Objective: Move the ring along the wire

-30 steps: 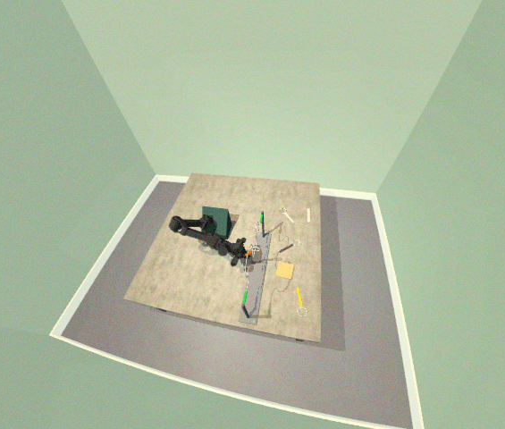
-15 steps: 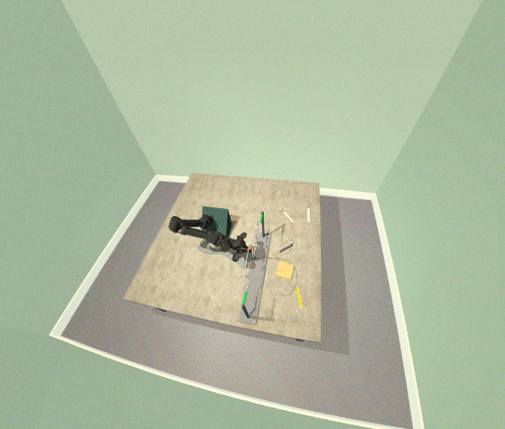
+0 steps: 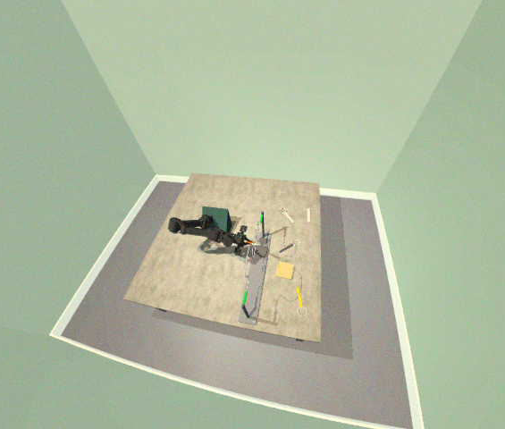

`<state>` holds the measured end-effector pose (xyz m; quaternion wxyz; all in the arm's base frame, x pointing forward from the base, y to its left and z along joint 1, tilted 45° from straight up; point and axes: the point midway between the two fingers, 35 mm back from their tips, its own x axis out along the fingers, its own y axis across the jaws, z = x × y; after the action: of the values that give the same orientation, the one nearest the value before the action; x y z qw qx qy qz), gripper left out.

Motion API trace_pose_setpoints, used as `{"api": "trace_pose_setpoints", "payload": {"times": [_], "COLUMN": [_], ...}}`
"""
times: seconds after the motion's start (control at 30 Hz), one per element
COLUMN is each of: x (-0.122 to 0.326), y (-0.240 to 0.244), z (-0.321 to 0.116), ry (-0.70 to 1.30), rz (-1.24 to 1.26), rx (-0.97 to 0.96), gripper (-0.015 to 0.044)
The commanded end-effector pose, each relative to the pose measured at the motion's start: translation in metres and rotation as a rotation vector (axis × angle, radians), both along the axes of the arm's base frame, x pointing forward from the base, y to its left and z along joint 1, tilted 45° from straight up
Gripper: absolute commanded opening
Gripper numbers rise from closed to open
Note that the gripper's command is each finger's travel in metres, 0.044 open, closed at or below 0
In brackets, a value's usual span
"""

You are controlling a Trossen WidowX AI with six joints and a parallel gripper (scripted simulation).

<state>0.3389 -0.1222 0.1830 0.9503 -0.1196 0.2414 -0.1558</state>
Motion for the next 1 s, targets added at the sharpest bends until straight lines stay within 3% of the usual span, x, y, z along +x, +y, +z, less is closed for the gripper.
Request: {"api": "trace_pose_setpoints", "payload": {"times": [0.0,0.97], "x": [0.001,0.015], "y": [0.013,0.121], "z": [-0.003,0.020], "ry": [-0.013,-0.109], "rz": [0.005,0.016], "rx": [0.085,0.805], "gripper": [-0.0150,-0.0150]}}
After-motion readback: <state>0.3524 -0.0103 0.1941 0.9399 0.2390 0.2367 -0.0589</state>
